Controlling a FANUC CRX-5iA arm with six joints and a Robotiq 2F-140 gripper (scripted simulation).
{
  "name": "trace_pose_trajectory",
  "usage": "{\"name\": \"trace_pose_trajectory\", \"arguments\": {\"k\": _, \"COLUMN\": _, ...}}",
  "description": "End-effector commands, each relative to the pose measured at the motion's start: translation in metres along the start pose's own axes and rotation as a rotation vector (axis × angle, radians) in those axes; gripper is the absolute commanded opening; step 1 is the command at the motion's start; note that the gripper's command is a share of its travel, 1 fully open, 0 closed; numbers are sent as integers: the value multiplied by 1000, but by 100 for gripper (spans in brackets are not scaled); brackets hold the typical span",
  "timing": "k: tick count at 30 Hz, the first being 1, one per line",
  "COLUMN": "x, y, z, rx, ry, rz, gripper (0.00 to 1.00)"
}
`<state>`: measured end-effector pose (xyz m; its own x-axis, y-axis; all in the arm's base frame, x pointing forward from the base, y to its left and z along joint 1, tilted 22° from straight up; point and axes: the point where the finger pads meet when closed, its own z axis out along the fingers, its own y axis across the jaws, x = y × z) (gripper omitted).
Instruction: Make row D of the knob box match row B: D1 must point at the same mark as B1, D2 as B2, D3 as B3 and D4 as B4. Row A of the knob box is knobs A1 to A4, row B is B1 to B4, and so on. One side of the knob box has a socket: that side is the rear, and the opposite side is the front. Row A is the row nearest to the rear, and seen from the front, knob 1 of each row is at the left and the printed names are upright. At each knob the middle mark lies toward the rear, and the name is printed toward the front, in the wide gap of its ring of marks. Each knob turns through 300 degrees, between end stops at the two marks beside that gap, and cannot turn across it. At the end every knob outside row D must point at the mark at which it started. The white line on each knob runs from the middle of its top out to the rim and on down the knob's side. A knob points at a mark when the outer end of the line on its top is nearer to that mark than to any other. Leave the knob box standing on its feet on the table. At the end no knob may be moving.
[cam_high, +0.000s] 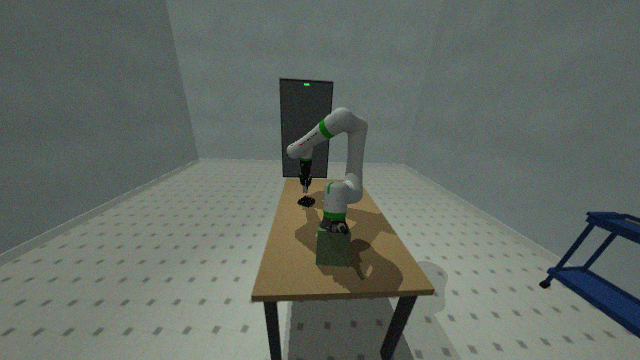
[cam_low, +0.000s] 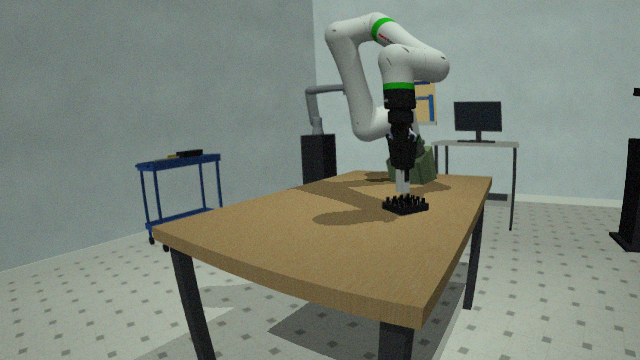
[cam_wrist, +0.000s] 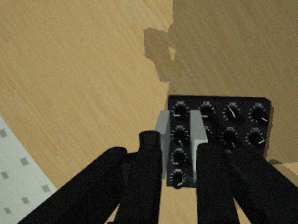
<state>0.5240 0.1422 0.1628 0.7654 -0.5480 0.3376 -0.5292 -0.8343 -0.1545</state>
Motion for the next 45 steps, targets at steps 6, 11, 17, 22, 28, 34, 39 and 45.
{"name": "trace_pose_trajectory", "arguments": {"k": 6, "x": 0, "y": 0, "z": -1, "rx": 0, "ry": 0, "rz": 0, "gripper": 12}}
{"name": "trace_pose_trajectory", "arguments": {"k": 11, "x": 0, "y": 0, "z": -1, "rx": 0, "ry": 0, "rz": 0, "gripper": 12}}
{"name": "trace_pose_trajectory", "arguments": {"k": 17, "x": 0, "y": 0, "z": -6, "rx": 0, "ry": 0, "rz": 0, "gripper": 100}}
{"name": "trace_pose_trajectory", "arguments": {"k": 22, "x": 0, "y": 0, "z": -27, "rx": 0, "ry": 0, "rz": 0, "gripper": 100}}
{"name": "trace_pose_trajectory", "arguments": {"k": 28, "x": 0, "y": 0, "z": -50, "rx": 0, "ry": 0, "rz": 0, "gripper": 100}}
{"name": "trace_pose_trajectory", "arguments": {"k": 34, "x": 0, "y": 0, "z": -84, "rx": 0, "ry": 0, "rz": 0, "gripper": 100}}
{"name": "trace_pose_trajectory", "arguments": {"k": 39, "x": 0, "y": 0, "z": -98, "rx": 0, "ry": 0, "rz": 0, "gripper": 100}}
{"name": "trace_pose_trajectory", "arguments": {"k": 45, "x": 0, "y": 0, "z": -100, "rx": 0, "ry": 0, "rz": 0, "gripper": 100}}
